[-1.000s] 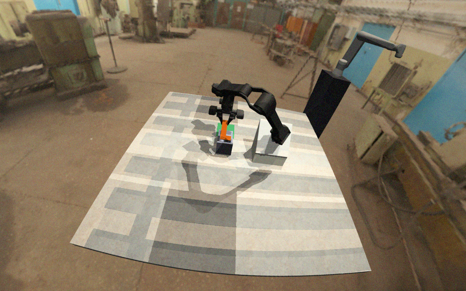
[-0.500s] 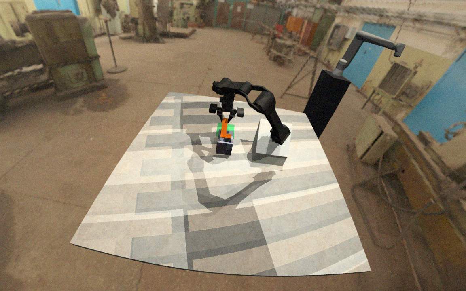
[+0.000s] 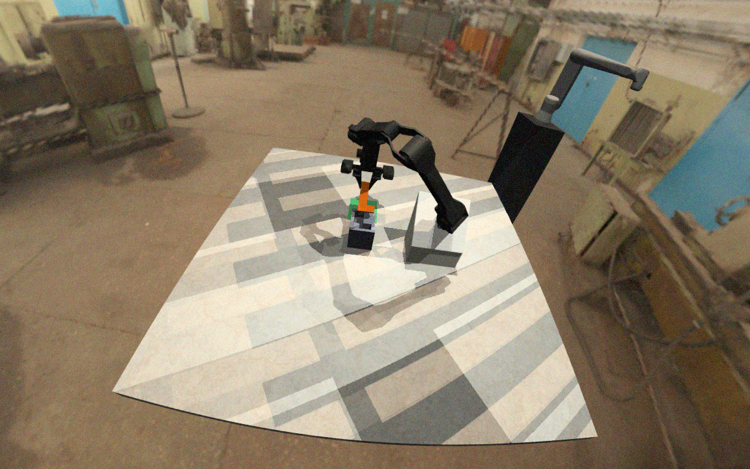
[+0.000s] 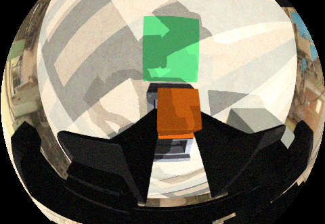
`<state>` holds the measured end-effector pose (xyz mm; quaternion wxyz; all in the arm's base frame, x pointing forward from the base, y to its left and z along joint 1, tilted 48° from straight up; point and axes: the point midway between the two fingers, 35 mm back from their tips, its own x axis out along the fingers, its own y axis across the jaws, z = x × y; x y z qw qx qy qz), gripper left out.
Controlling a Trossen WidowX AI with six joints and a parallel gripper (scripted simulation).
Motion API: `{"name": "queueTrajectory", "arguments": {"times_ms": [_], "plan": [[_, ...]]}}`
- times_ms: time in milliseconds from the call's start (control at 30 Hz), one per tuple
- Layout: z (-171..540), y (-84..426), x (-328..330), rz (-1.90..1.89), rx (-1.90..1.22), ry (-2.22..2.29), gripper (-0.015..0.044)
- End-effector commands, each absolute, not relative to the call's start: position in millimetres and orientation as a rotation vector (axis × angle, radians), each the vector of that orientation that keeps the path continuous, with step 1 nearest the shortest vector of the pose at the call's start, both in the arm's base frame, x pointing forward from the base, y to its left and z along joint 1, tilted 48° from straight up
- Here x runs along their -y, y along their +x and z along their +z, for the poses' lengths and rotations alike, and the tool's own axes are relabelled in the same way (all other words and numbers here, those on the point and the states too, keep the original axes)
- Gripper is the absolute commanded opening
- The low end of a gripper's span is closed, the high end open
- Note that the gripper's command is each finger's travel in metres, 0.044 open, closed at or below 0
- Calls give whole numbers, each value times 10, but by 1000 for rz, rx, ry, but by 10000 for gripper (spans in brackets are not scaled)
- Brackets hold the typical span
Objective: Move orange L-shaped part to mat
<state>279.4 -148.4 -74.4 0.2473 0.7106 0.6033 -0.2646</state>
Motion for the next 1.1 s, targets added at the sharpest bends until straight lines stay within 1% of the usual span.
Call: {"name": "queueTrajectory", "arguments": {"times_ms": [0, 600, 1067], "plan": [[-848, 2772, 1581, -719, -1646, 1930, 0], [-1401, 2647, 2094, -722, -1642, 1926, 0], [-1519, 2664, 2003, -722, -1642, 1926, 0]]}}
